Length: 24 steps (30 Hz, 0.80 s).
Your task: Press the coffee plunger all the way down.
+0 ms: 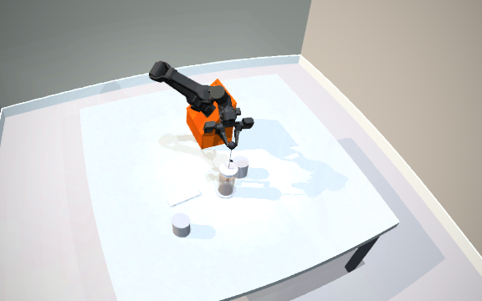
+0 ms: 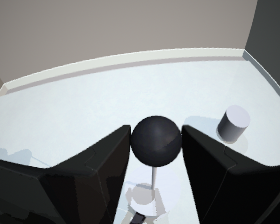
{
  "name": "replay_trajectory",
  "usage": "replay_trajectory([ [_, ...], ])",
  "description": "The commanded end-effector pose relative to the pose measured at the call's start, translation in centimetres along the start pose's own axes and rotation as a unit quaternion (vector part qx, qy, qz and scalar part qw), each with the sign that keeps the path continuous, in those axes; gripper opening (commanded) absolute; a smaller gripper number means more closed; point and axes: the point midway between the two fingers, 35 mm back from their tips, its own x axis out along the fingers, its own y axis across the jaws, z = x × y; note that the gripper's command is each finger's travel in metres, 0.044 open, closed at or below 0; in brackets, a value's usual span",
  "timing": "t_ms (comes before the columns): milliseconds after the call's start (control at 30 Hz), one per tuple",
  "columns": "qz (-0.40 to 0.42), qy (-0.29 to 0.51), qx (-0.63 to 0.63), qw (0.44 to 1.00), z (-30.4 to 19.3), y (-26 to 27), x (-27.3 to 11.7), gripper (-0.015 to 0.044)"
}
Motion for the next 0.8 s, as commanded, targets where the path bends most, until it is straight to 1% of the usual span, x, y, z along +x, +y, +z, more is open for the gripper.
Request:
replay_trajectory([
  [0, 0.001, 0.014, -0.01, 1.0, -1.7, 0.3, 0.8, 0.0125],
  [767, 0.001, 0.015, -0.01, 1.0, -4.7, 0.5, 3.1, 0.0125],
])
